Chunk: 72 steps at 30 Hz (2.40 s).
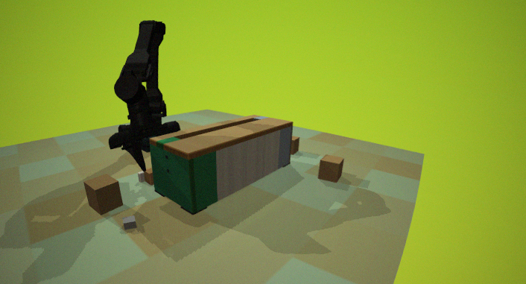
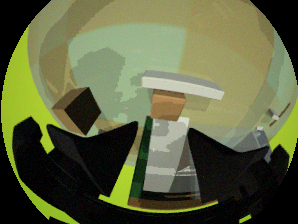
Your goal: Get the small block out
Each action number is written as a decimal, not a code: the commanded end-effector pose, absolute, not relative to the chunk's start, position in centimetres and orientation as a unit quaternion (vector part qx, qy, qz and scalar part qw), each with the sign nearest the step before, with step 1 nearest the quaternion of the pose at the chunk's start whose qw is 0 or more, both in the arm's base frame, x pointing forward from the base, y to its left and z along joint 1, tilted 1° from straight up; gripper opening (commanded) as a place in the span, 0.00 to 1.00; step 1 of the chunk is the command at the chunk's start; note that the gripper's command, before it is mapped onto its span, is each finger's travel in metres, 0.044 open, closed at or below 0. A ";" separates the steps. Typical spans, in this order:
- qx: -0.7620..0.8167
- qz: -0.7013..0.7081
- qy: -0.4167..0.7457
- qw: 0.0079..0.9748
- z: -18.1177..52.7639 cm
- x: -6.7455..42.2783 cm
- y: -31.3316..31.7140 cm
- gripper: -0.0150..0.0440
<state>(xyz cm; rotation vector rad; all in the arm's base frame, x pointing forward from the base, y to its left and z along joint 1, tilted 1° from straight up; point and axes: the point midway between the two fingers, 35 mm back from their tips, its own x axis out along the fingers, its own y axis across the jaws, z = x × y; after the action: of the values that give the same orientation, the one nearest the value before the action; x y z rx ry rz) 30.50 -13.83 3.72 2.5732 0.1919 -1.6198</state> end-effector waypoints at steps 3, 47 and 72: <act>0.844 -0.530 0.065 0.047 2.7 30.5 -13.8 0.74; 0.844 -0.532 0.056 0.042 6.8 30.0 -13.8 0.25; 0.849 -0.501 -0.144 -0.083 15.1 24.7 -11.1 0.25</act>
<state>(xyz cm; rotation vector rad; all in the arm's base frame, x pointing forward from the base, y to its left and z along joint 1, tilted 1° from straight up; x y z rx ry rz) 25.56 -11.44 14.15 2.7865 -0.3831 -1.6781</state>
